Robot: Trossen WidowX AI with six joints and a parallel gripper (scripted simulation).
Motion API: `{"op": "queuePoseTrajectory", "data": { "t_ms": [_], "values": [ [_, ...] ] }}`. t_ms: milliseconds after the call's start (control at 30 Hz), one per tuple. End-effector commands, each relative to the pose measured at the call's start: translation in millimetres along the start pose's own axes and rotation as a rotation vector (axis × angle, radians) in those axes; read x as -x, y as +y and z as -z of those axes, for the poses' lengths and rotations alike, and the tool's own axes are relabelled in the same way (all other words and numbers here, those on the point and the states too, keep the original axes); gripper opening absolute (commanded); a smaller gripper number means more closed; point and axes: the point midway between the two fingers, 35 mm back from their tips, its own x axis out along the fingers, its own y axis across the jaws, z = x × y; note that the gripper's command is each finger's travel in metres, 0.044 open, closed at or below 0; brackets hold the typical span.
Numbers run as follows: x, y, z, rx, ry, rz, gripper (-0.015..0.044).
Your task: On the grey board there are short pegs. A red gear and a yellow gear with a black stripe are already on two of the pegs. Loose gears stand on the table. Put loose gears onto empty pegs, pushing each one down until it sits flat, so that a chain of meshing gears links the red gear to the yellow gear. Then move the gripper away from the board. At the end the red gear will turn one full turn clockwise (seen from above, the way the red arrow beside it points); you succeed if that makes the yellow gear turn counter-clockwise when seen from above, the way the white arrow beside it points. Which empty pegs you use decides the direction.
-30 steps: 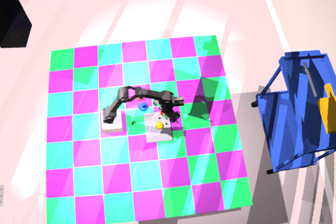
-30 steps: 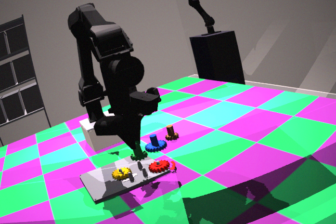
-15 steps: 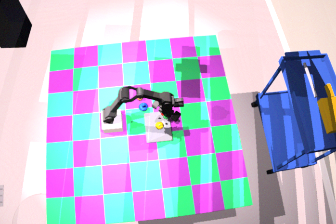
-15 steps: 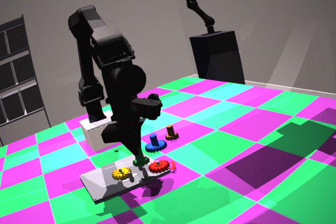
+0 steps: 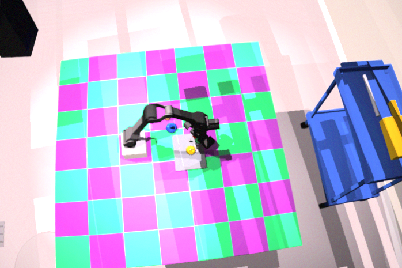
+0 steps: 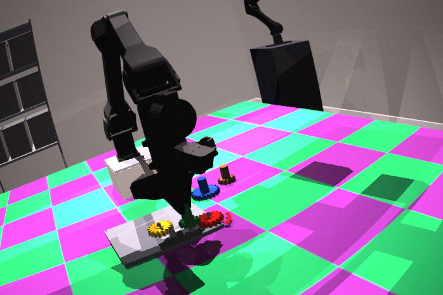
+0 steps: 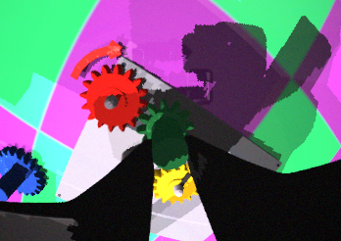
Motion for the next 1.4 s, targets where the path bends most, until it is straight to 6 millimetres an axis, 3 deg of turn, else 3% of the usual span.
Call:
{"op": "queuePoseTrajectory", "data": {
  "t_ms": [0,167,333,967,1367],
  "values": [
    [-8.4,0.9,1.1,-0.106,0.004,-0.002,0.0],
    [-6.6,0.3,1.5,-0.215,0.004,-0.002,0.0],
    [-7.4,0.1,1.1,-0.182,0.004,-0.002,0.0],
    [-10.9,0.0,1.5,0.276,0.003,-0.003,0.0],
    [-13.2,0.9,0.7,0.078,0.003,-0.003,0.0]
  ]
}}
